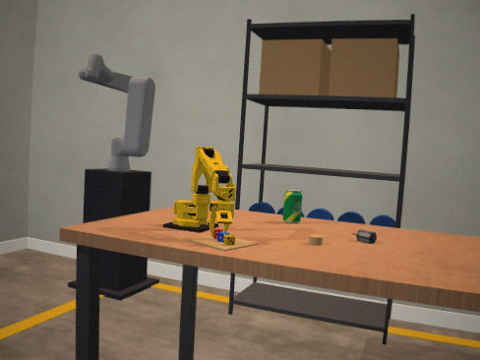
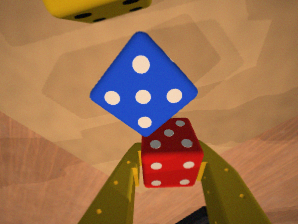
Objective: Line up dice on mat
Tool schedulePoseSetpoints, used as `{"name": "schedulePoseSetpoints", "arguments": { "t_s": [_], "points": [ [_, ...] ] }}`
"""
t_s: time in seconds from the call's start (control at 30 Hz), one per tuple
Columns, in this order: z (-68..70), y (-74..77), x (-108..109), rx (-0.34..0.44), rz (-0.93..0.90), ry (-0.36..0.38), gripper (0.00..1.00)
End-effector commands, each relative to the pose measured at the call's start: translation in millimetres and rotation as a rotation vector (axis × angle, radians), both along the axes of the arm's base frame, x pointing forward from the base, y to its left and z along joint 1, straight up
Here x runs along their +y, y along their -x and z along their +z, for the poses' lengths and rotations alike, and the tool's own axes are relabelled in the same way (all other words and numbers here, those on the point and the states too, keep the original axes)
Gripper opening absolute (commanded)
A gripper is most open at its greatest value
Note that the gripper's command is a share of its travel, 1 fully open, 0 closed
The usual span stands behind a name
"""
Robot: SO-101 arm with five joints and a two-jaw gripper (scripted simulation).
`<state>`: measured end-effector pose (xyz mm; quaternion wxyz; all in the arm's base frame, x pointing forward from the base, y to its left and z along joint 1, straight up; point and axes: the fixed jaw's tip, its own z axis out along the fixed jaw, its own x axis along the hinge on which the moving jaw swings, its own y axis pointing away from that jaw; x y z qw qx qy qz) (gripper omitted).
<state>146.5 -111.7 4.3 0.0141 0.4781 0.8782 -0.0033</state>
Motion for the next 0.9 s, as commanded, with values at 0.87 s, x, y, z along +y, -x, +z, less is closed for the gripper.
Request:
{"name": "schedulePoseSetpoints", "arguments": {
  "t_s": [0.87],
  "points": [
    [-4.3, 3.4, 1.3, 0.014, -0.009, -0.013, 0.33]
  ]
}}
